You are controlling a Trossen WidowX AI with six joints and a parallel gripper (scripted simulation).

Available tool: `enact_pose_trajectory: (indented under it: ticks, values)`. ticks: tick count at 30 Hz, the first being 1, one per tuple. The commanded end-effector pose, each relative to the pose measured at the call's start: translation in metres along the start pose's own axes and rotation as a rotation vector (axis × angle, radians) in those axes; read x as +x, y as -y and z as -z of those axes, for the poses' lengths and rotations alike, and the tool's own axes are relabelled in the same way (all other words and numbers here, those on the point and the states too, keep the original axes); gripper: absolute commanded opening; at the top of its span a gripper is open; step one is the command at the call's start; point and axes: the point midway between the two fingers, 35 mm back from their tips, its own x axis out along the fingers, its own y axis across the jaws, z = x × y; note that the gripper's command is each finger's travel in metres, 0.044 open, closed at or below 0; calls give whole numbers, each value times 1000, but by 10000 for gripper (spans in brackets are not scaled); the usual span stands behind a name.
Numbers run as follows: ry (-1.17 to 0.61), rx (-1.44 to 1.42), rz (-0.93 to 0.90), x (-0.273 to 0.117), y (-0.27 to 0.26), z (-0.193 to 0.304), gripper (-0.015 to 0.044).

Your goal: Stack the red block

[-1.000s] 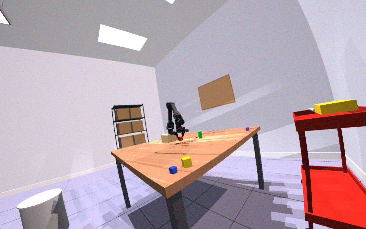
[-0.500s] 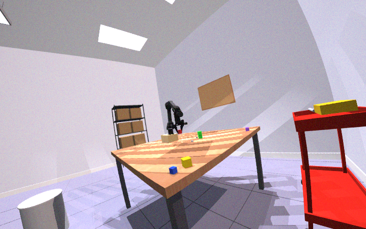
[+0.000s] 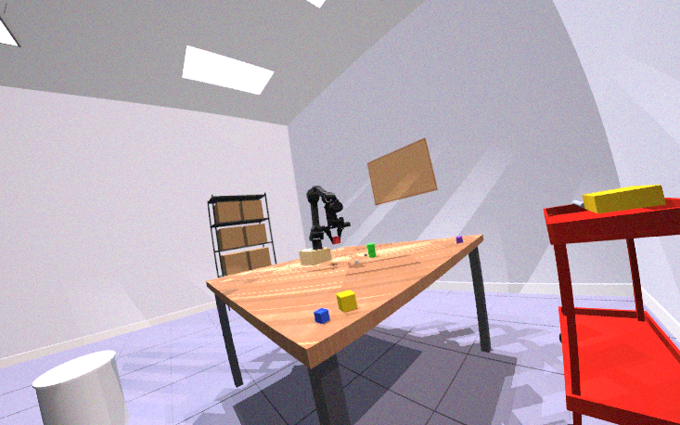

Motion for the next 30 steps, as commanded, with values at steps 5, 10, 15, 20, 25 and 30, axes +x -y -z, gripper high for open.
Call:
enact_pose_trajectory:
  ticks: [5,10,15,20,25,30]
  values:
    - [-8,-2,1,-1,-42,-13,0]
    - [-8,-2,0,-2,-71,-19,0]
    - [-7,-2,-3,-2,-102,-22,0]
    - [-7,-2,-6,-2,-135,-21,0]
    - [-7,-1,-9,-1,-168,-17,0]
    - [-8,-1,-13,0,-201,-11,0]
